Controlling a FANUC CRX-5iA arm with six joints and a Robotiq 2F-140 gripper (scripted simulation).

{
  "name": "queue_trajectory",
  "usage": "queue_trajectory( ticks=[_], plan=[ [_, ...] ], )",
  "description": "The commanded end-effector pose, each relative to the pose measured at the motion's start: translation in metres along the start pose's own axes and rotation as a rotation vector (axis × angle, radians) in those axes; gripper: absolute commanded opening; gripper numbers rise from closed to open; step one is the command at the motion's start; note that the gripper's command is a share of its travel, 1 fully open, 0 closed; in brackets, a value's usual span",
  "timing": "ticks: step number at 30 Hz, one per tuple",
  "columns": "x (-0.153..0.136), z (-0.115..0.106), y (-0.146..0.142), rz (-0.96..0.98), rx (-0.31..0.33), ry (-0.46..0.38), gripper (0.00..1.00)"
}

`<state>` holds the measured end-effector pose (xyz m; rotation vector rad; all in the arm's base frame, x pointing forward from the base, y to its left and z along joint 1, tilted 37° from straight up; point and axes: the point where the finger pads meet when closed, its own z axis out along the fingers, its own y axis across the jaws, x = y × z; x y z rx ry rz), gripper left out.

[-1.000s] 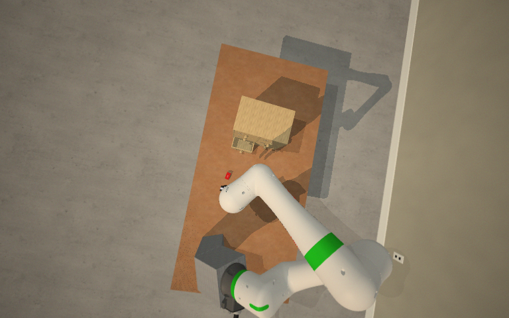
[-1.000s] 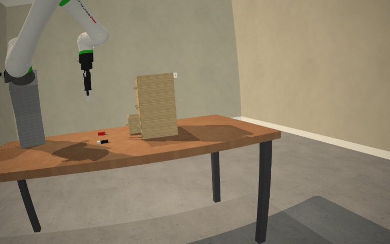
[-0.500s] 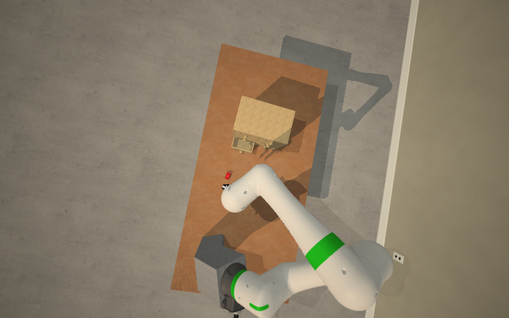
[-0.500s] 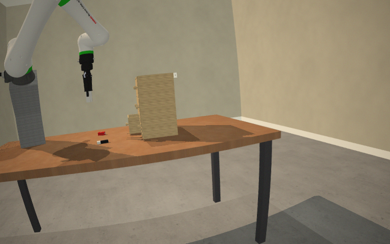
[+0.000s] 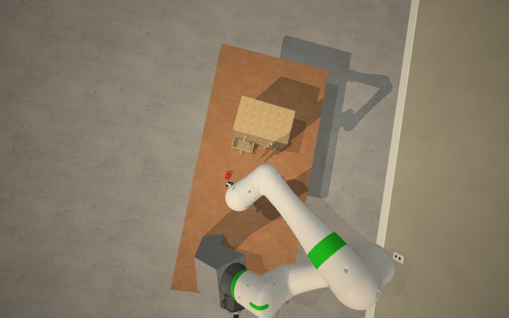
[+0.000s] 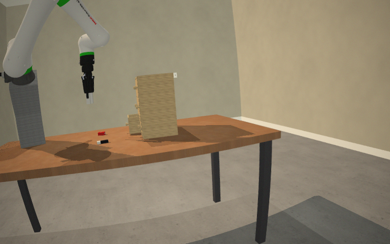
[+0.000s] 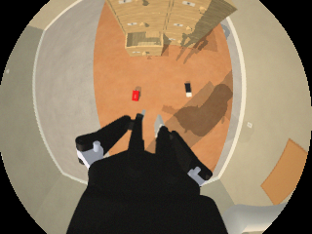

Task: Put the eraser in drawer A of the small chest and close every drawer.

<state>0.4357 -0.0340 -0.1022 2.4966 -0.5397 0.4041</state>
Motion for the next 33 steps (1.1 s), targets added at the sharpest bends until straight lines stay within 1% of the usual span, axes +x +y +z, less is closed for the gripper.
queue_trajectory(
  ticks=[1,14,16,31,33],
  plan=[
    [0.002,0.002,0.002,0.042,0.0,0.002,0.2],
    [0.016,0.018,0.018,0.337,0.0,0.002,0.2],
    [0.016,0.018,0.018,0.337,0.0,0.002,0.2],
    [0.037,0.039,0.041,0.755,0.0,0.002,0.2],
    [0.037,0.039,0.041,0.755,0.0,0.002,0.2]
  ],
)
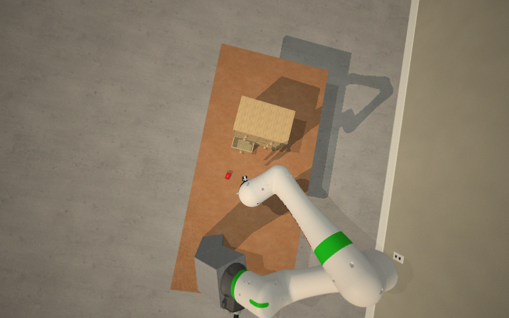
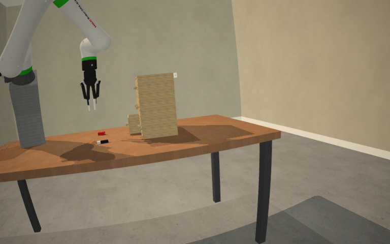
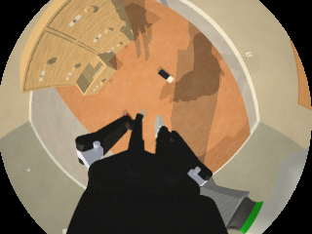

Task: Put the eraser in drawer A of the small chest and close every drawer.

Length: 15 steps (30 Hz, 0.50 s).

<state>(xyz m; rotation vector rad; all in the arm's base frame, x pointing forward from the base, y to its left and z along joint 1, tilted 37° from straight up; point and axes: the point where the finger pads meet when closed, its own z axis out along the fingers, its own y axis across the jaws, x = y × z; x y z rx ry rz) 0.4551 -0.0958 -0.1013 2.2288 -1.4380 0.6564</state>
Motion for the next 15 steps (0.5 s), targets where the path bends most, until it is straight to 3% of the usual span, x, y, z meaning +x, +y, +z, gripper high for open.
queue_trajectory(
  ticks=[1,15],
  plan=[
    [0.004,0.003,0.0,0.065,0.002,0.005,0.2],
    [0.036,0.026,0.004,0.496,0.004,0.005,0.2]
  ],
)
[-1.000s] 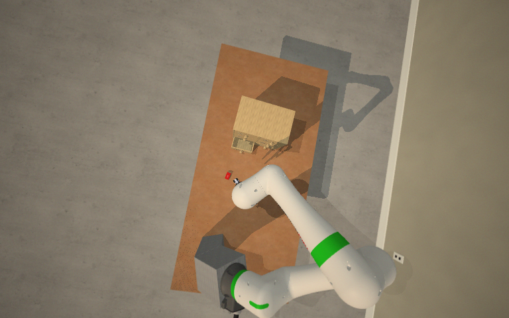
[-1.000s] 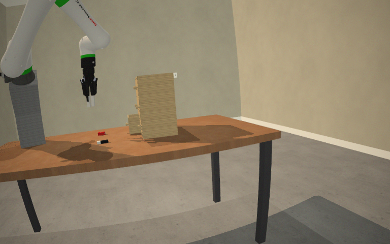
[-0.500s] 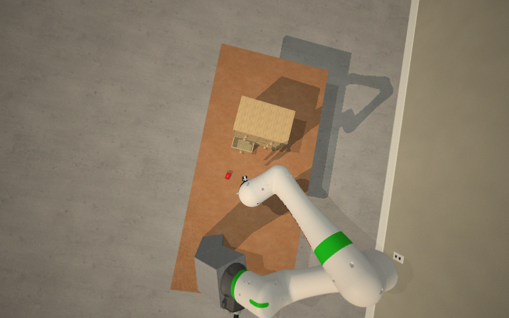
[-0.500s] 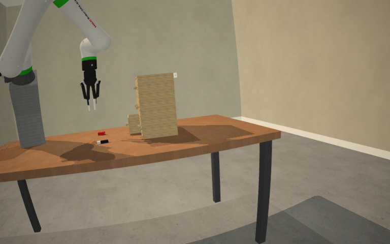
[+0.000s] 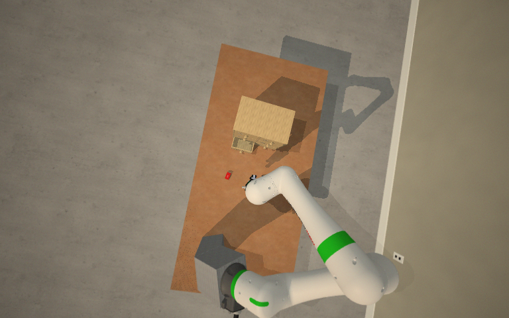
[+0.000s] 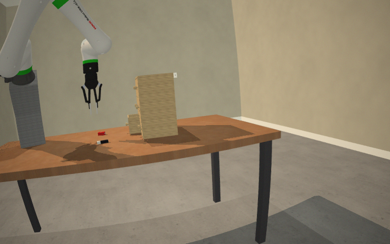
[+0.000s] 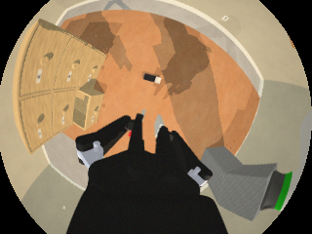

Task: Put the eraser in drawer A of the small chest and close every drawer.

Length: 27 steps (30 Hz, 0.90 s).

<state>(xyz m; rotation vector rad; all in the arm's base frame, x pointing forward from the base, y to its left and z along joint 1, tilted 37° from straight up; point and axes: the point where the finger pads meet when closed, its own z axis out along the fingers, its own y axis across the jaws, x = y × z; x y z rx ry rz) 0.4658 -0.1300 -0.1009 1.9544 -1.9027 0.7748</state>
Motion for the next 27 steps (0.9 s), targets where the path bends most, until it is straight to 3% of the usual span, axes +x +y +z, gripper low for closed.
queue_trajectory(
  ticks=[1,27],
  plan=[
    [0.006,0.005,-0.002,0.098,0.005,0.005,0.2],
    [0.054,0.04,-0.016,0.774,0.007,0.003,0.2]
  ],
)
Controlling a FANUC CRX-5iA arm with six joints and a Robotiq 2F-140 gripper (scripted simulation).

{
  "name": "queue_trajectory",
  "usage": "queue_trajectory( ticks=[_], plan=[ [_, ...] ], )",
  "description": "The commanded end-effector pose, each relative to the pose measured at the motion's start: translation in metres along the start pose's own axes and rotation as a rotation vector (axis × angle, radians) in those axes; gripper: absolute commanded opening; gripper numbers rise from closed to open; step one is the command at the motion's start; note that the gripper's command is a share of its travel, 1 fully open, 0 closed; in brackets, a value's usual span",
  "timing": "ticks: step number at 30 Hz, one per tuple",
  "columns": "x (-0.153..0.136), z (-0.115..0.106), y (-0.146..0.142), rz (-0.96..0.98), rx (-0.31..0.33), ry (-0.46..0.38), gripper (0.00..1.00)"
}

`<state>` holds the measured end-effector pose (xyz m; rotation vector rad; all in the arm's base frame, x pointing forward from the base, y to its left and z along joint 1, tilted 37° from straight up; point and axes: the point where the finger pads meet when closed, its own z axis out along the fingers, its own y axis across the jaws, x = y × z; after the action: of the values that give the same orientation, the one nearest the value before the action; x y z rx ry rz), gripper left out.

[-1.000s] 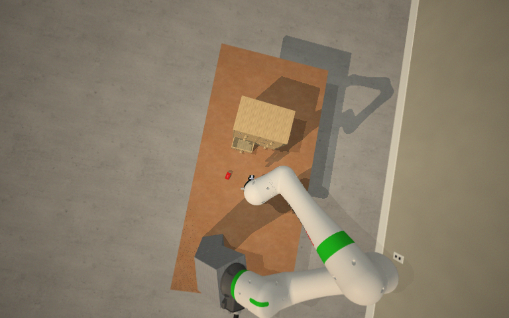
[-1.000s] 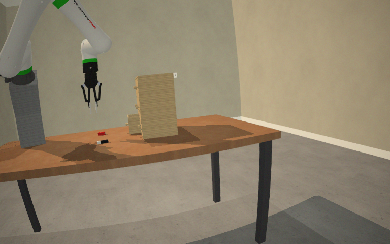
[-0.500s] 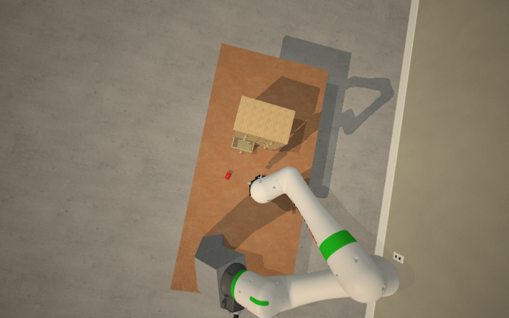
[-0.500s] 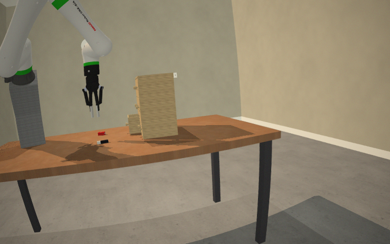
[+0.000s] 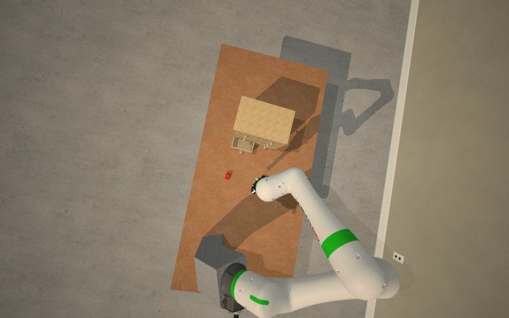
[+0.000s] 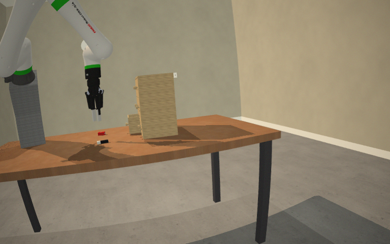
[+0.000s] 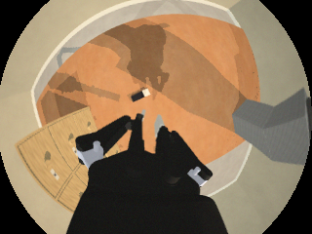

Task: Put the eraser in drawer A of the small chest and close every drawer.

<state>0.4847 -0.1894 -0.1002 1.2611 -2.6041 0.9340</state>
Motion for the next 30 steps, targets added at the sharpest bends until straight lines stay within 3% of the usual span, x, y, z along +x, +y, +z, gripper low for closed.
queue_trajectory(
  ticks=[1,30],
  plan=[
    [0.004,0.005,-0.006,0.104,0.005,0.001,0.2],
    [0.025,0.032,-0.037,0.612,0.005,0.0,0.2]
  ],
)
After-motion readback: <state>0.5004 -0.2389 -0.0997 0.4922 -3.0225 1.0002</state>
